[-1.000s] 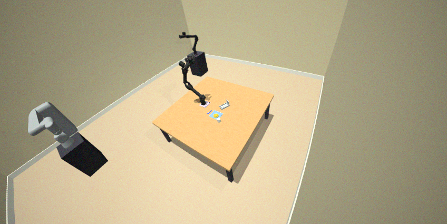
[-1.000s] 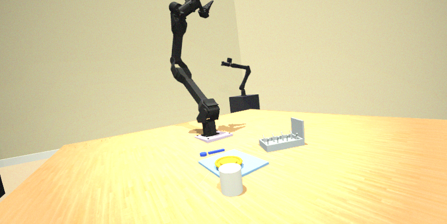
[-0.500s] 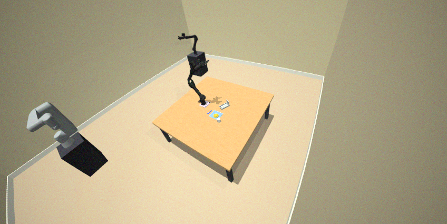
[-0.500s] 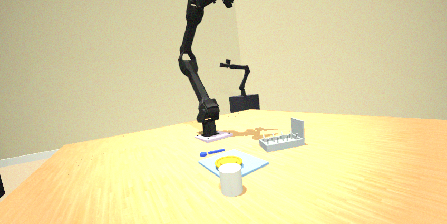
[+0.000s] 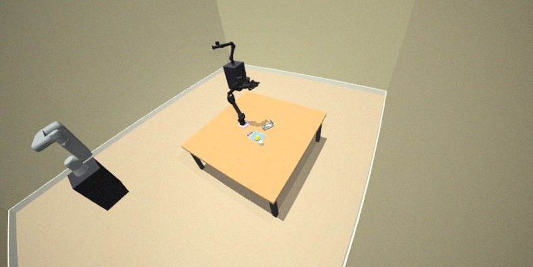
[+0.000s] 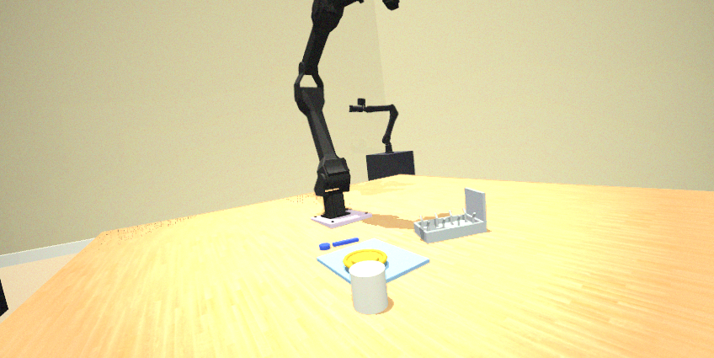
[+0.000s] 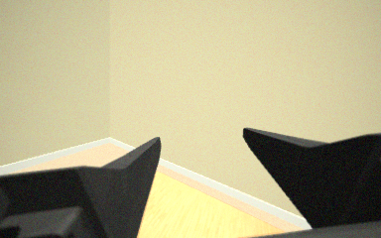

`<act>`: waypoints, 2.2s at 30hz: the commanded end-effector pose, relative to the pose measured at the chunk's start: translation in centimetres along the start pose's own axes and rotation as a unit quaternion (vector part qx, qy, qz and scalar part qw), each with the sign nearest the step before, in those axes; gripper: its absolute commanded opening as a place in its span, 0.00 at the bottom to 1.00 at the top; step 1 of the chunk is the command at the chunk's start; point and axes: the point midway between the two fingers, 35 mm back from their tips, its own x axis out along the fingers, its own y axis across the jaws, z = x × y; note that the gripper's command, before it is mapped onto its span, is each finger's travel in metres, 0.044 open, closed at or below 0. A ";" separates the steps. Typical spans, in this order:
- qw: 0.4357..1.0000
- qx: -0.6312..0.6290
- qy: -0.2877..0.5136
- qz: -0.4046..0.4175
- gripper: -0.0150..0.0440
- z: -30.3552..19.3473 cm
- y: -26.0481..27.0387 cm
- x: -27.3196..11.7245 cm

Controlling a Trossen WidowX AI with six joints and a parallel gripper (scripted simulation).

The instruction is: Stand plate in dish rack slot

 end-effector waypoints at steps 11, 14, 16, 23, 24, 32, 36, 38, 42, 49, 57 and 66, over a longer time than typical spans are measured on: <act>0.972 0.071 0.211 -0.075 0.93 -14.7 -6.5 4.8; 0.959 0.085 0.256 -0.088 0.93 -18.0 -7.6 5.0; 0.949 0.094 0.286 -0.096 0.93 -20.1 -8.2 5.0; 0.905 0.126 0.388 -0.119 0.93 -27.6 -10.1 4.0; 0.898 0.131 0.402 -0.122 0.93 -28.6 -10.3 3.8; 0.832 0.167 0.512 -0.135 0.93 -36.5 -11.4 1.0; 0.793 0.185 0.564 -0.136 0.93 -40.0 -11.5 -0.6; 0.773 0.194 0.588 -0.136 0.93 -41.7 -11.4 -1.5; 0.730 0.211 0.636 -0.132 0.93 -44.8 -11.1 -3.5; 0.649 0.239 0.713 -0.116 0.93 -49.4 -10.1 -7.4; 0.632 0.245 0.727 -0.112 0.93 -50.2 -9.4 -8.5; 0.632 0.245 0.727 -0.112 0.93 -51.7 -9.1 -8.5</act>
